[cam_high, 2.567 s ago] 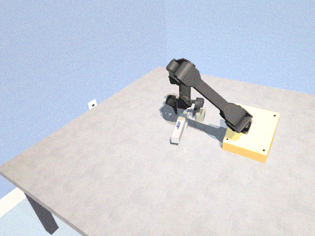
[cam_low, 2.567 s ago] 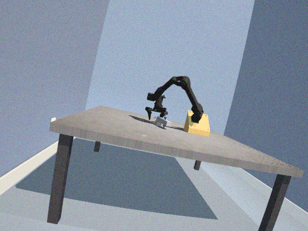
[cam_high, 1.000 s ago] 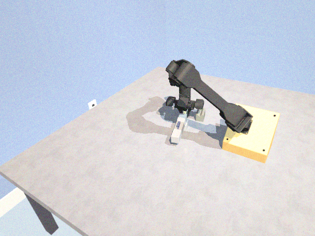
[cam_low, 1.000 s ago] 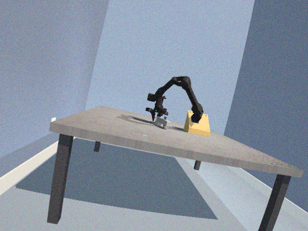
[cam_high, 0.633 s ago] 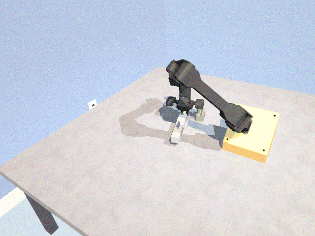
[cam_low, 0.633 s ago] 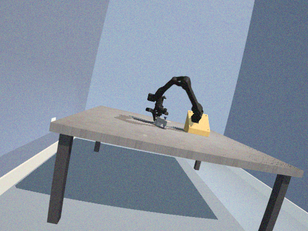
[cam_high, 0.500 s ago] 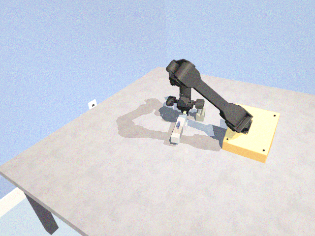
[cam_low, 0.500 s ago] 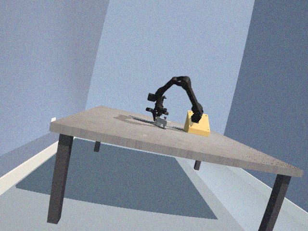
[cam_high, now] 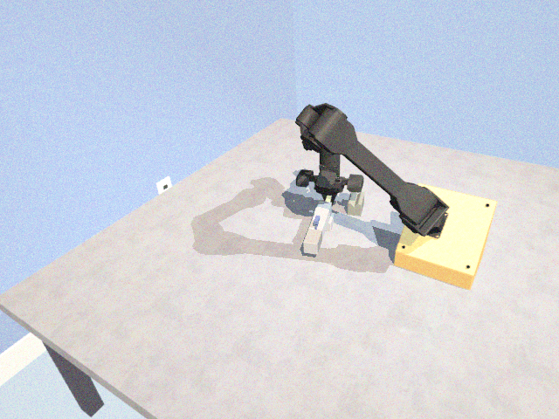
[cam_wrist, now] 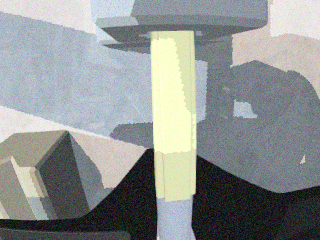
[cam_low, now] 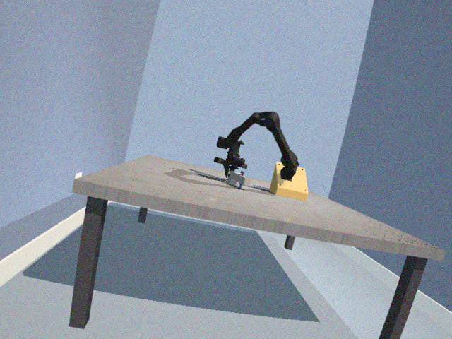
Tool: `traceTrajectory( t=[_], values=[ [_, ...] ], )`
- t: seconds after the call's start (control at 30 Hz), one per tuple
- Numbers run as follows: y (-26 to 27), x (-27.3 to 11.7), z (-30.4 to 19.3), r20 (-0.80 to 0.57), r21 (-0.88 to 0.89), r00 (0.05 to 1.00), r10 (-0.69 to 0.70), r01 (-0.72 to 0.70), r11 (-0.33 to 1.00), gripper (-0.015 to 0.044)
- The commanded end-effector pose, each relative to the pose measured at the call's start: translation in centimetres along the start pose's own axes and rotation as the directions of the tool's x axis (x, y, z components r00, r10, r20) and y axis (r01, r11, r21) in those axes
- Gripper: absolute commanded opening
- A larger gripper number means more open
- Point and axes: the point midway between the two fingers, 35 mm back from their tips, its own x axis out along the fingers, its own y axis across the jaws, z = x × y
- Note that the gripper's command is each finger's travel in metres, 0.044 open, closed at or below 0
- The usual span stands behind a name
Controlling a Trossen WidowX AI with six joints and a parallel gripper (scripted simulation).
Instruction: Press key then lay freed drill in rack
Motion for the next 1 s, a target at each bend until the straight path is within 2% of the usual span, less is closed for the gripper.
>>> traceTrajectory(
  t=[0.0,0.97],
  values=[
    [-0.2,0.0,-0.5,-0.001,-0.004,1.000,0.000,0.000,1.000,0.0000],
    [-0.2,-0.3,-4.7,-0.004,-0.005,1.000,0.000,0.000,1.000,0.0000]
  ],
)
